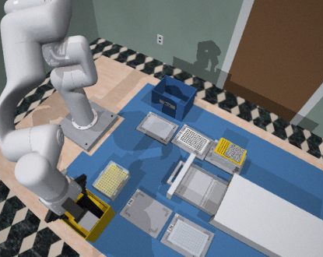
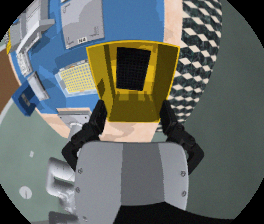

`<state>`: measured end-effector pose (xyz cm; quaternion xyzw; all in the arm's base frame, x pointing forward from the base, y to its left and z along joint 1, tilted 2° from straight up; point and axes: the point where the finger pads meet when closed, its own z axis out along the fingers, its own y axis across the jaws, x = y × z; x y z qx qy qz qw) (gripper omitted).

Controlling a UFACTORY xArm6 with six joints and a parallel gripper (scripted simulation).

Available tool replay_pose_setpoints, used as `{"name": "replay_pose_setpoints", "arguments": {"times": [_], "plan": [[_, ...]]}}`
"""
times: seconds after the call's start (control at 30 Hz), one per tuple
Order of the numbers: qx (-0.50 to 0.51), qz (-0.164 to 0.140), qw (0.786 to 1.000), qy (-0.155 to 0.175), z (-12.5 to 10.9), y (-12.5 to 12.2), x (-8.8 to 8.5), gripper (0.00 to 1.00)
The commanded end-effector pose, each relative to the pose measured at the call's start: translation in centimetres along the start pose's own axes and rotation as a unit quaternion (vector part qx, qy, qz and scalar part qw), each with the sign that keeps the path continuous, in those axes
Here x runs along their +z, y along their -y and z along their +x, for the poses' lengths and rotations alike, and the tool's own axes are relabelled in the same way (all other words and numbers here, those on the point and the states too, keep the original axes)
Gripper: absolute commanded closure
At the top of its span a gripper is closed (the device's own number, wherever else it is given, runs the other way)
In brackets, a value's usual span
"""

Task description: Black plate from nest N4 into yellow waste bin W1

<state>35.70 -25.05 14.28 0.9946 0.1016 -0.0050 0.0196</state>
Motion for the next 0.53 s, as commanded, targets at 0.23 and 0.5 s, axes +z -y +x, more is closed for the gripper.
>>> {"name": "replay_pose_setpoints", "arguments": {"times": [0.23,0.5], "plan": [[0.000,-0.001,1.000,-0.002,1.0,2.1,-0.8,0.00],[0.000,-0.001,1.000,-0.002,2.5,5.7,-1.9,0.00]]}}
